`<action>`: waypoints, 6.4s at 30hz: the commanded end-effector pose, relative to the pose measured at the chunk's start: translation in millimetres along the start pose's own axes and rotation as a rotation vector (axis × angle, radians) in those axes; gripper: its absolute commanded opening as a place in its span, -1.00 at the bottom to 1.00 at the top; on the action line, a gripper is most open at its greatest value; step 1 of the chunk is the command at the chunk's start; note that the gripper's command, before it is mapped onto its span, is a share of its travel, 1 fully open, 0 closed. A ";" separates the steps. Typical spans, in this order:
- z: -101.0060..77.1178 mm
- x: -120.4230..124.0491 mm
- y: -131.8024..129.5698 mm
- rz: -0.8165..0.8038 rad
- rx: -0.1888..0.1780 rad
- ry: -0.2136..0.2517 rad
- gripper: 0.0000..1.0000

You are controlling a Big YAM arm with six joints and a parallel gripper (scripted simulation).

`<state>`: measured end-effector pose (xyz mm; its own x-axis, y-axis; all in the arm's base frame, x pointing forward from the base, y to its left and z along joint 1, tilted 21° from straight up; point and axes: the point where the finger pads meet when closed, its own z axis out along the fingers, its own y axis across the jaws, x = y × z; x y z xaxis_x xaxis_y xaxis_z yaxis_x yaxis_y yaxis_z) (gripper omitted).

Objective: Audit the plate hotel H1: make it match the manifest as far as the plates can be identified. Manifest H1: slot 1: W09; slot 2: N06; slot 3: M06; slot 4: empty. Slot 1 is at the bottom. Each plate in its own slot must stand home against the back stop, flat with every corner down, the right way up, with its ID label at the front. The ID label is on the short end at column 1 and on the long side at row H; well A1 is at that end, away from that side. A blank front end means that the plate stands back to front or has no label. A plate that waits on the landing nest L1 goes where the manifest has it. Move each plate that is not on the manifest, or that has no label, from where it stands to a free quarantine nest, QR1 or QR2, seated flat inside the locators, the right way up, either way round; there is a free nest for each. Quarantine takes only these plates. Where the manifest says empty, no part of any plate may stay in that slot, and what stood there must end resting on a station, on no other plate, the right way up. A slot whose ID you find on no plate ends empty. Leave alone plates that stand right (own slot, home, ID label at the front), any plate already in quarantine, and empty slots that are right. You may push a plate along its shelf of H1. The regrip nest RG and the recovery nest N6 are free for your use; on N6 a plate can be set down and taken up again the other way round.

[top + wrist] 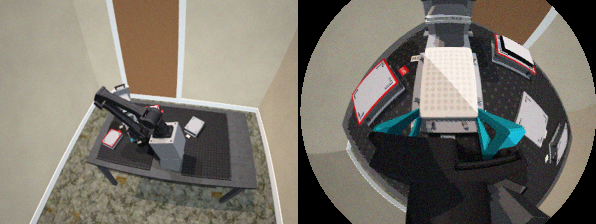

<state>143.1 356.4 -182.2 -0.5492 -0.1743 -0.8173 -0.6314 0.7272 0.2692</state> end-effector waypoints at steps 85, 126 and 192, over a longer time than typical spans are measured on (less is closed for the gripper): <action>-67.7 -49.5 -9.2 -0.001 0.019 0.012 1.00; -130.5 -112.7 -8.6 -0.004 0.013 0.002 1.00; -82.0 -175.8 187.4 -1.132 -0.478 0.436 1.00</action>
<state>74.4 449.9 37.7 0.2555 -0.8209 -0.5107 -0.9650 -0.1844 -0.1864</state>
